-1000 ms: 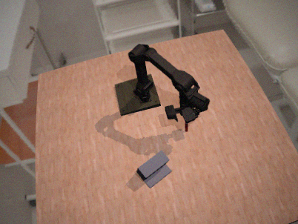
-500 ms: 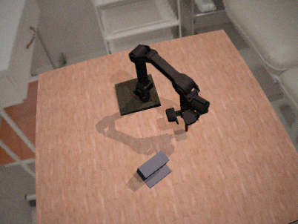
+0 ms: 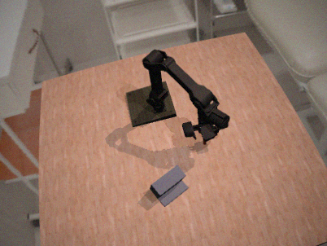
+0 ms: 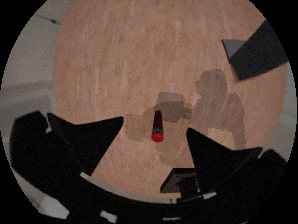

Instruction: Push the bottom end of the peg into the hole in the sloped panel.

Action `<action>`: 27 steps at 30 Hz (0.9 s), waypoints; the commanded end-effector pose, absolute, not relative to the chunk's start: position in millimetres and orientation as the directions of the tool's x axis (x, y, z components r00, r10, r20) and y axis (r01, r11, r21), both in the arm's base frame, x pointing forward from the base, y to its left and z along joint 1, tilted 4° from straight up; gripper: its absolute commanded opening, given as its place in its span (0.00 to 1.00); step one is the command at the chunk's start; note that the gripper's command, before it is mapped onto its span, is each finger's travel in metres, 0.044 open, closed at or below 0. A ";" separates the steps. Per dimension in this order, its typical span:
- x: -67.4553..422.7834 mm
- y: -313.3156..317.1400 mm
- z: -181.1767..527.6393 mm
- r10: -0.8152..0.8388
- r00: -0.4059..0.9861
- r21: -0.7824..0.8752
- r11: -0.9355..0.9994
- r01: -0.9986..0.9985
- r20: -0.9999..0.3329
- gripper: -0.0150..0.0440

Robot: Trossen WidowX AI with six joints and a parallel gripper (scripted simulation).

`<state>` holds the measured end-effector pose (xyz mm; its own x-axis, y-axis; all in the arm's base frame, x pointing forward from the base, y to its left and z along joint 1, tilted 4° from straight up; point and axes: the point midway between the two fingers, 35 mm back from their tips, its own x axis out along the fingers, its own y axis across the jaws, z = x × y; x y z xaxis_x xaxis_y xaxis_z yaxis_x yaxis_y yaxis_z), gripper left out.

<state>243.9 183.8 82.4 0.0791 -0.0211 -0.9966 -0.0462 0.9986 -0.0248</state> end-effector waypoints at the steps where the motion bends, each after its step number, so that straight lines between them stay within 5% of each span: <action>1: 242.2 180.6 70.5 -0.036 0.068 -0.039 0.998 -0.049 -0.997 1.00; 19: 242.0 179.4 58.5 -0.036 0.068 -0.040 0.998 -0.049 -0.997 1.00; 27: 243.2 181.5 61.5 -0.027 0.072 -0.030 0.999 -0.044 -0.997 0.64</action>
